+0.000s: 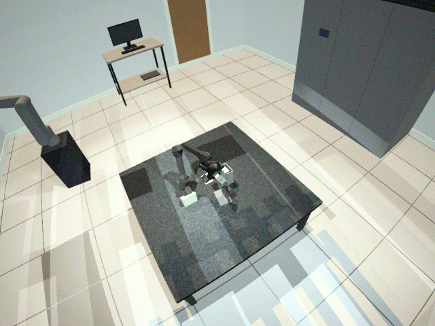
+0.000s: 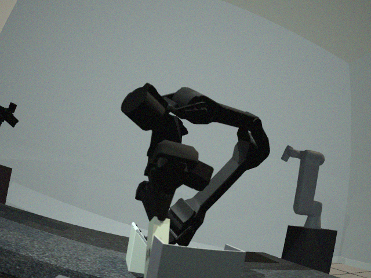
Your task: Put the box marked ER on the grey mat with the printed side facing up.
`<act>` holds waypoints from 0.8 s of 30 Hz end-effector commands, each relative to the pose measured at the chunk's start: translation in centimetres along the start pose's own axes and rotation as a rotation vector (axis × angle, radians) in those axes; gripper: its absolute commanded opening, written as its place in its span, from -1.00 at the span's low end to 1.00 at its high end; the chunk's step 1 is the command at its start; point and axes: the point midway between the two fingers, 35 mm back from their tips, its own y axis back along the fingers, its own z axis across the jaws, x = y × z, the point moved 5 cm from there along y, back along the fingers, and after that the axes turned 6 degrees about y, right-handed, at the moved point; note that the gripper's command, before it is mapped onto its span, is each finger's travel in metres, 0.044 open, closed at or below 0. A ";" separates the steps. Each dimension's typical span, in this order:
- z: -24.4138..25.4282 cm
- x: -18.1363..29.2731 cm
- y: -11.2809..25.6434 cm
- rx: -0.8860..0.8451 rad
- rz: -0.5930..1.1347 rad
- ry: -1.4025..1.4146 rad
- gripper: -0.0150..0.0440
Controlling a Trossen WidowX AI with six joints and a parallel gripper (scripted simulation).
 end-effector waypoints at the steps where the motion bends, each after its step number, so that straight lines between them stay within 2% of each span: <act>1: 0.6 -0.1 0.2 -0.003 0.000 0.000 0.05; 24: 0.7 -2.9 0.4 -0.004 -0.001 -0.002 0.05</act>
